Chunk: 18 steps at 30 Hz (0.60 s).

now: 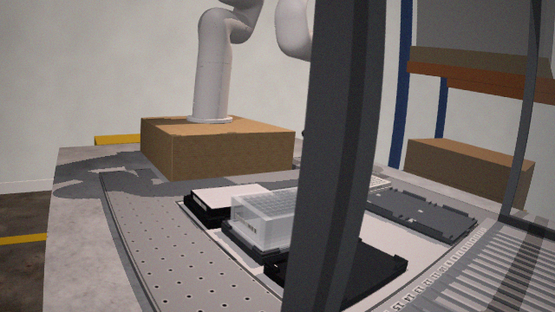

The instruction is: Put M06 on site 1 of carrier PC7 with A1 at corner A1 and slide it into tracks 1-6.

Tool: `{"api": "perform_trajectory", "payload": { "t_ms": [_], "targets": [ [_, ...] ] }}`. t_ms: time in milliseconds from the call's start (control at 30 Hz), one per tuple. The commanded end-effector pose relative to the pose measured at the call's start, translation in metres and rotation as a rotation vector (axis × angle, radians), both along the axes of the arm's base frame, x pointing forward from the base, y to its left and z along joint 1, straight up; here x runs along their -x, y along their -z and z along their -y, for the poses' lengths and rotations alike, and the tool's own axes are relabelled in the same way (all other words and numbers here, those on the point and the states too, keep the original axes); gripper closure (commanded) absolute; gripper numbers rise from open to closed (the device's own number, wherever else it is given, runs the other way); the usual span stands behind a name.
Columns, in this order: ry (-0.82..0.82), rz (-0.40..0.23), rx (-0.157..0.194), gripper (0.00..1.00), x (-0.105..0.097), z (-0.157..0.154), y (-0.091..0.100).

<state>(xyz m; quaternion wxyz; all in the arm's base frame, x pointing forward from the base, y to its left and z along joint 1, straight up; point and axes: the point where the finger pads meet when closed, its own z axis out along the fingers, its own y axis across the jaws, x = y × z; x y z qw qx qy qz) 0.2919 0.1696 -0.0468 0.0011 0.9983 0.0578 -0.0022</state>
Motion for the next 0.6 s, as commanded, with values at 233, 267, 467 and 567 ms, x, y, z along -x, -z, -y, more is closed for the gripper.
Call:
{"api": "perform_trajectory", "payload": {
  "t_ms": [233, 267, 467, 567],
  "targets": [
    [0.0, 0.002, -0.001, 0.19, -0.001, -0.001, 0.007],
    [0.0, 0.002, -0.001, 0.19, -0.001, -0.001, 0.007],
    [0.0, 0.002, -0.001, 0.19, -0.001, -0.001, 0.01],
    [0.0, 0.002, -0.001, 0.19, -0.001, -0.001, 0.012]
  ]
}}
